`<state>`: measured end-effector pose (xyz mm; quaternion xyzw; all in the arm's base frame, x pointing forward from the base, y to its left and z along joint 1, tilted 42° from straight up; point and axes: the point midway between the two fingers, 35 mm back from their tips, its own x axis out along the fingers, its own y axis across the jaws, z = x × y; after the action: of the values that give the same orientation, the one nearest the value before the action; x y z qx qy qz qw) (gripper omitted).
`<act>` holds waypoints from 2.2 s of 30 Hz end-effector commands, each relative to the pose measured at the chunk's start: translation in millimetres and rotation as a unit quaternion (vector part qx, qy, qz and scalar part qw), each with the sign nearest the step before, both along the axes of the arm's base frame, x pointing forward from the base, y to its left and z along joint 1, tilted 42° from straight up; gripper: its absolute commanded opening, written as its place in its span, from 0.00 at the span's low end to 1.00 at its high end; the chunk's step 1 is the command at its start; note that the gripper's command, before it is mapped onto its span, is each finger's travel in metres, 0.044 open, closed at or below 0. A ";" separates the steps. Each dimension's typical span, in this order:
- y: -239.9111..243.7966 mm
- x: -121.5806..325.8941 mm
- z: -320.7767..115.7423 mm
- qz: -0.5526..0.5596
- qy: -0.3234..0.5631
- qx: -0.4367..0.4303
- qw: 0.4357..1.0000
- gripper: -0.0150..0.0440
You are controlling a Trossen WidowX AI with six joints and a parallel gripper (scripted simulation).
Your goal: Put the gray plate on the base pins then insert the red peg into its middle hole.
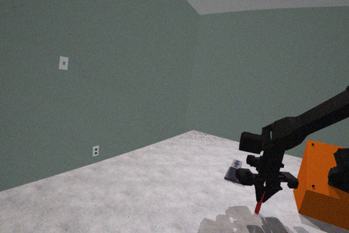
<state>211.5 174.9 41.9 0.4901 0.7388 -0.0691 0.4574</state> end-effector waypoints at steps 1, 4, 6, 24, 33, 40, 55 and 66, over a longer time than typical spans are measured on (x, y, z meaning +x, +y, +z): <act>-0.6 0.0 -0.8 -0.001 0.001 -0.002 1.000 0.25; -3.5 1.6 2.0 -0.001 0.001 -0.003 1.000 0.25; -7.0 3.2 5.5 -0.001 0.001 -0.004 1.000 0.25; -46.5 15.2 43.0 -0.001 0.000 -0.009 1.000 0.25; -54.2 18.4 45.9 -0.001 0.007 -0.008 1.000 0.25; -61.9 35.5 40.2 -0.001 0.006 -0.010 1.000 0.25; -82.7 70.4 22.9 -0.001 0.001 -0.012 1.000 0.25; -100.3 93.4 7.0 -0.002 -0.001 -0.013 1.000 0.25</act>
<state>297.8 80.9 55.2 0.4860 0.7359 -0.0768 0.4651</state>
